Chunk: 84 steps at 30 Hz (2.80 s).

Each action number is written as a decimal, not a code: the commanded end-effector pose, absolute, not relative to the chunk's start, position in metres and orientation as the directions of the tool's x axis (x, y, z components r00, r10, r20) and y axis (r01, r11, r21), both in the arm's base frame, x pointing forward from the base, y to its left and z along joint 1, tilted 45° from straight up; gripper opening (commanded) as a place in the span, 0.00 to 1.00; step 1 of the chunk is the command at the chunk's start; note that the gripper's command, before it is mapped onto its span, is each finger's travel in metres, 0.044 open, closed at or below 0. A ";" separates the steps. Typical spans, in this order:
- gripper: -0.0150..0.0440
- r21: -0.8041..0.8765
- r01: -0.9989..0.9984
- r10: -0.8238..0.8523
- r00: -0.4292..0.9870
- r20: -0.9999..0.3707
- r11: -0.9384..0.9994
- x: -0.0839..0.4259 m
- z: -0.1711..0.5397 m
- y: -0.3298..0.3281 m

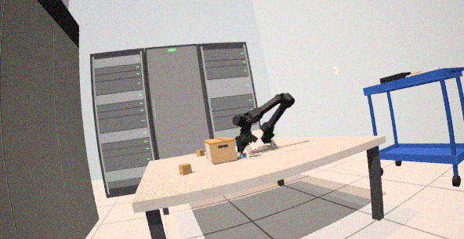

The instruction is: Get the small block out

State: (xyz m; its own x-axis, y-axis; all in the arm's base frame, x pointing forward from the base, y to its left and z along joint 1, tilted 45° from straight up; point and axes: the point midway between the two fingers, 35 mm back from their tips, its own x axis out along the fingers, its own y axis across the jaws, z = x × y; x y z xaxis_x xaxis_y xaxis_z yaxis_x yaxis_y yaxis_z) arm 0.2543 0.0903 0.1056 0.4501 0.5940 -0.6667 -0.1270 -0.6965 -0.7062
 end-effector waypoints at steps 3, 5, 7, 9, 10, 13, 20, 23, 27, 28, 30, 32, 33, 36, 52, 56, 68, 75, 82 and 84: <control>0.74 -0.705 -0.133 0.592 0.448 -0.670 -0.696 0.253 0.096 0.098; 0.74 -0.706 -0.133 0.593 0.448 -0.669 -0.696 0.253 0.094 0.100; 0.74 -0.707 -0.133 0.593 0.449 -0.668 -0.695 0.253 0.092 0.103; 0.74 -0.708 -0.133 0.594 0.449 -0.667 -0.694 0.253 0.090 0.105; 0.74 -0.708 -0.133 0.594 0.450 -0.667 -0.694 0.252 0.089 0.106; 0.74 -0.709 -0.132 0.595 0.450 -0.666 -0.693 0.252 0.088 0.108; 0.43 -0.709 -0.132 0.595 0.450 -0.666 -0.693 0.252 0.088 0.108; 0.36 -0.709 -0.132 0.595 0.450 -0.666 -0.693 0.252 0.088 0.108; 0.25 -0.706 -0.132 0.593 0.448 -0.669 -0.696 0.253 0.095 0.100; 0.25 -0.705 -0.132 0.593 0.448 -0.670 -0.697 0.253 0.098 0.096; 0.25 -0.704 -0.132 0.592 0.447 -0.671 -0.698 0.254 0.104 0.090; 0.25 -0.704 -0.131 0.592 0.446 -0.671 -0.698 0.253 0.110 0.084; 0.25 -0.704 -0.131 0.592 0.446 -0.671 -0.698 0.253 0.114 0.080; 0.25 -0.705 -0.130 0.594 0.448 -0.669 -0.697 0.251 0.124 0.071; 0.25 -0.743 -0.398 0.602 0.435 -0.670 -0.539 0.248 0.132 0.059; 0.25 -0.729 -0.528 0.606 0.427 -0.671 -0.435 0.246 0.133 0.056; 0.25 -0.564 -0.823 0.620 0.407 -0.670 -0.068 0.243 0.134 0.048; 0.25 -0.393 -0.906 0.630 0.398 -0.667 0.156 0.241 0.135 0.044; 0.25 -0.185 -0.913 0.640 0.389 -0.662 0.364 0.239 0.137 0.040; 0.25 -0.121 -0.900 0.643 0.387 -0.661 0.418 0.238 0.137 0.039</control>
